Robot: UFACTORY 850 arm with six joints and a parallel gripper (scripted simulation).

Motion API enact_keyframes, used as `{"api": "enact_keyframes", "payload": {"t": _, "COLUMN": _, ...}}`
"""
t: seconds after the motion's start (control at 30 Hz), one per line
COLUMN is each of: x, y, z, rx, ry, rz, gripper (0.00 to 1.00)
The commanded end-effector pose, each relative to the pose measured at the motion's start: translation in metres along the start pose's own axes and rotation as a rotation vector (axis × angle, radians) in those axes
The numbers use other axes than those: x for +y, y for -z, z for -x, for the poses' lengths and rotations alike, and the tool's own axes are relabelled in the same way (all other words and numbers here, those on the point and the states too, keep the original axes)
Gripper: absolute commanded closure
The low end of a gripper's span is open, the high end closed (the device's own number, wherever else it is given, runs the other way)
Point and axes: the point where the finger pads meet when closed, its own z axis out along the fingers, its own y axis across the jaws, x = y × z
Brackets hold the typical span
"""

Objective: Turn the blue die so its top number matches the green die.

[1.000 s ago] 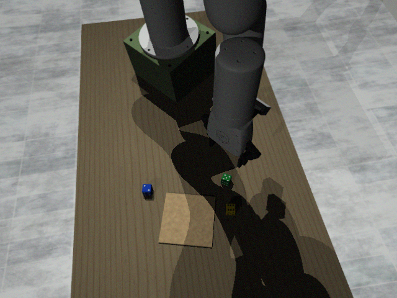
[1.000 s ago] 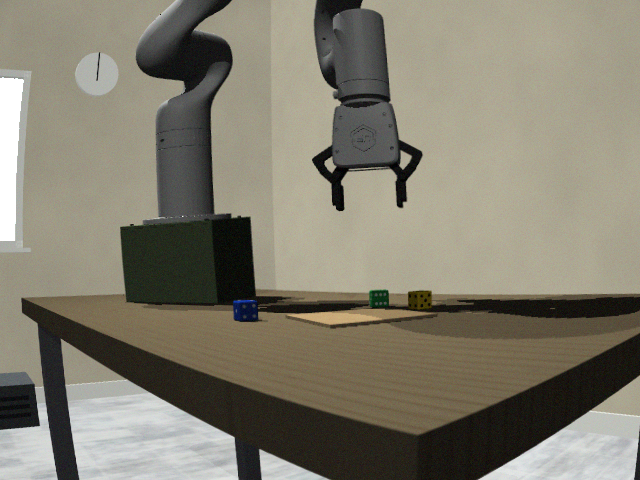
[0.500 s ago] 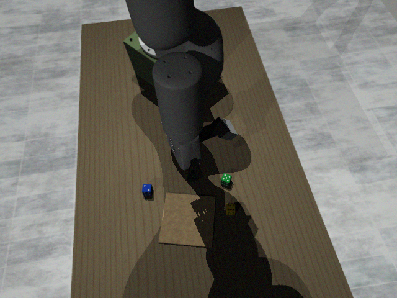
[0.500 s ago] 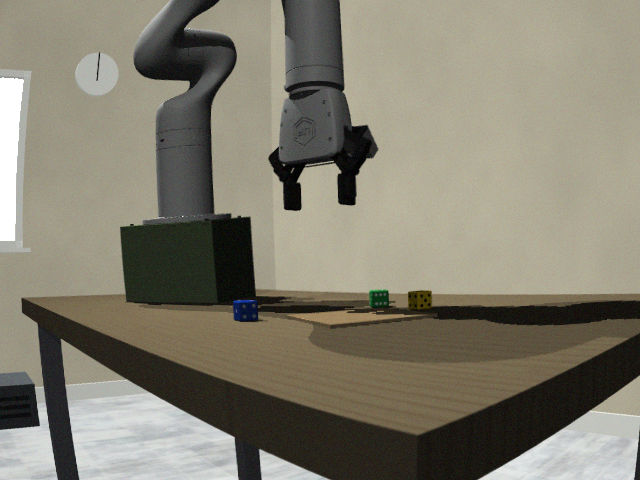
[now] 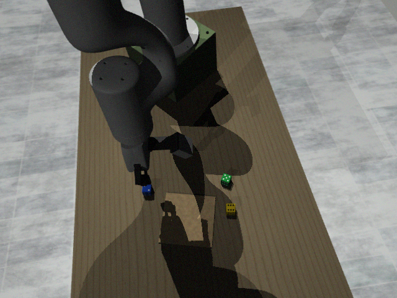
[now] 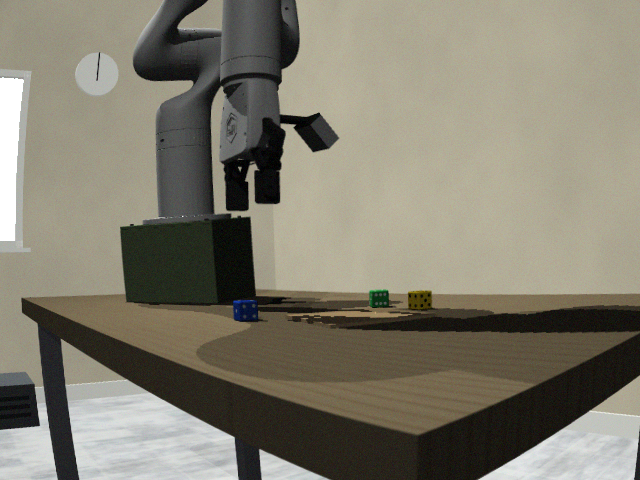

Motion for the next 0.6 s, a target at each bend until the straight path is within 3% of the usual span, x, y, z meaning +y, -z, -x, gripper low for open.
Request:
{"api": "enact_keyframes", "payload": {"t": 0.0, "x": 0.0013, "y": 0.0, "z": 0.0145, "rx": -0.001, "ry": -0.048, "rz": 0.005, "gripper": 0.0}}
{"api": "enact_keyframes", "payload": {"t": 0.57, "x": 0.0013, "y": -0.0015, "z": 0.0149, "rx": -0.002, "ry": 0.001, "rz": 0.005, "gripper": 0.0}}
